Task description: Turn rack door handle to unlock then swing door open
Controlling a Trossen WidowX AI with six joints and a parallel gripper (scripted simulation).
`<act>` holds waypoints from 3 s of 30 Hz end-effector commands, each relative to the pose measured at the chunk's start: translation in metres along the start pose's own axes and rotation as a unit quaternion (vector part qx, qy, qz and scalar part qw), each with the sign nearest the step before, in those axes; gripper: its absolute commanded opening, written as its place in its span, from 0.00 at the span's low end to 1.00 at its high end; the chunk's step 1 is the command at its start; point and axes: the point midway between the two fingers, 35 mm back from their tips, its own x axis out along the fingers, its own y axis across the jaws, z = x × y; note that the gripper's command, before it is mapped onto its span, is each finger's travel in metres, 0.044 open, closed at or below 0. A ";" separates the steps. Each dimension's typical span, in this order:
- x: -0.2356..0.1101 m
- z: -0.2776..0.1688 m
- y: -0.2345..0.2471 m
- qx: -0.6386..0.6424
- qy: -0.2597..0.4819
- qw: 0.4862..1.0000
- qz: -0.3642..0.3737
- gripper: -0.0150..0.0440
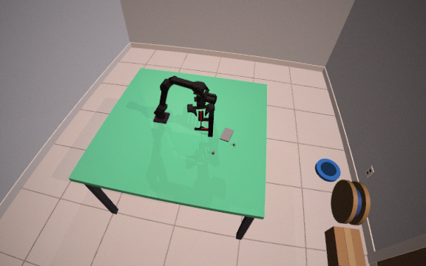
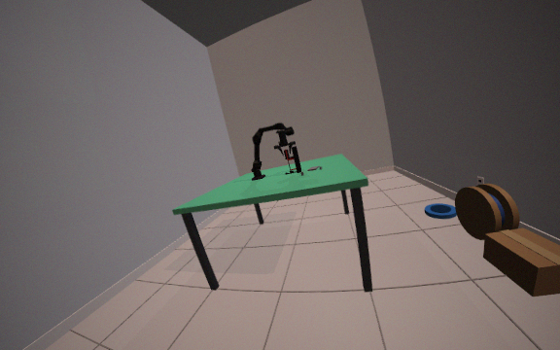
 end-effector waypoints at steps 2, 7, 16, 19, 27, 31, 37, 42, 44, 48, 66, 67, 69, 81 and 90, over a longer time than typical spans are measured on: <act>0.001 0.000 0.000 -0.009 -0.001 1.000 0.000 0.61; 0.001 0.000 0.000 -0.009 -0.001 1.000 0.000 0.38; 0.001 0.000 0.000 -0.009 -0.001 1.000 0.000 0.28; 0.001 0.000 0.000 -0.009 -0.001 1.000 0.000 0.28; 0.001 0.003 0.004 0.059 -0.001 0.998 0.000 0.28; 0.001 0.005 0.007 0.102 -0.002 0.995 0.001 0.28; 0.001 0.009 0.012 0.163 -0.002 0.987 0.001 0.28; 0.001 0.013 0.018 0.210 -0.002 0.978 0.001 0.28; 0.001 0.015 0.020 0.229 -0.002 0.974 0.001 0.28; 0.001 0.020 0.026 0.265 -0.002 0.964 0.002 0.28; 0.001 0.051 0.051 0.409 -0.002 0.913 0.003 0.28; 0.001 0.052 0.052 0.416 -0.002 0.909 0.003 0.28; 0.001 0.056 0.054 0.430 -0.002 0.903 0.004 0.28; 0.001 0.080 0.064 0.508 -0.003 0.861 0.005 0.28; 0.001 0.097 0.068 0.561 -0.003 0.828 0.005 0.28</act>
